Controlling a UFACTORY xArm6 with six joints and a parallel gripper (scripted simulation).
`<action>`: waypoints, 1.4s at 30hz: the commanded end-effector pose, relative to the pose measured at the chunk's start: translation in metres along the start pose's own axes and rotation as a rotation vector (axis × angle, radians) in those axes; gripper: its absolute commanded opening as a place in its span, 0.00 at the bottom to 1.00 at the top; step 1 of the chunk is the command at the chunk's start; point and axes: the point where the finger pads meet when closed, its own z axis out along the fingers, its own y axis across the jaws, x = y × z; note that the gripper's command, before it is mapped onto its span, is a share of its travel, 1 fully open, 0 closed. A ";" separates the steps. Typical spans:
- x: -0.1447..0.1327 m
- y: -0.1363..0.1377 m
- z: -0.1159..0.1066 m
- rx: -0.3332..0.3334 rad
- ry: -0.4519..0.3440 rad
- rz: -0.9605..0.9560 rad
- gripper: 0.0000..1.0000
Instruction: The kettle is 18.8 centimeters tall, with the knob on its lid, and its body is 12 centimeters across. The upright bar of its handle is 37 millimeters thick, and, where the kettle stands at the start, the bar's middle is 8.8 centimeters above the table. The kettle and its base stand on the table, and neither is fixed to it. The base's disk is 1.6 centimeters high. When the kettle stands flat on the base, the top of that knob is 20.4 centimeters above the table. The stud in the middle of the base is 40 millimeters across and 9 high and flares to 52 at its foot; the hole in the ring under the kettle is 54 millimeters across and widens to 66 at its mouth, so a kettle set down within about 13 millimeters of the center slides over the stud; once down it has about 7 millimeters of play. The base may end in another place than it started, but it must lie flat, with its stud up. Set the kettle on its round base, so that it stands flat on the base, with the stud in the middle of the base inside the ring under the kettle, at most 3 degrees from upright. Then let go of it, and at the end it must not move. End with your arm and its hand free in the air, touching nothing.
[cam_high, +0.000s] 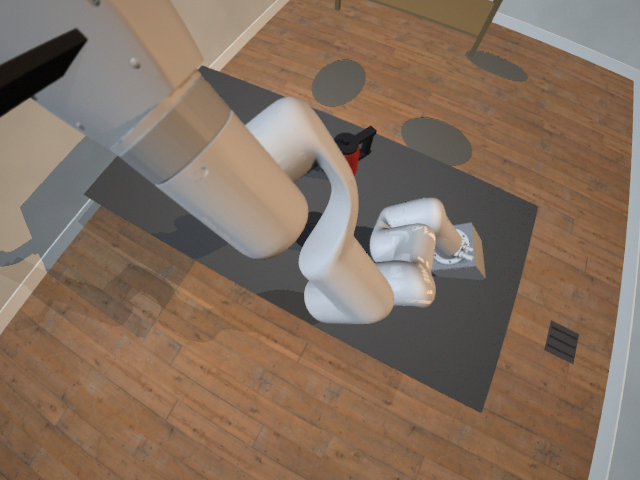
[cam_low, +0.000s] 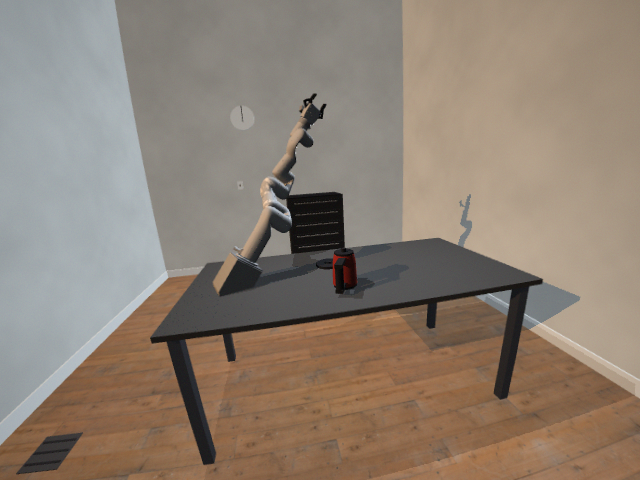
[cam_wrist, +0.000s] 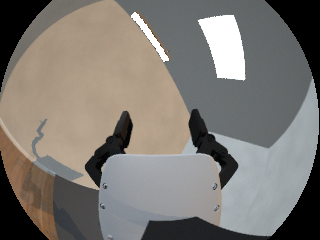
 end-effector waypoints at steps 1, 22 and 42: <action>-0.001 0.000 0.000 0.000 -0.001 0.001 1.00; -0.002 0.000 0.001 0.000 -0.004 0.002 0.81; -0.106 0.001 0.028 0.016 -0.225 0.089 0.81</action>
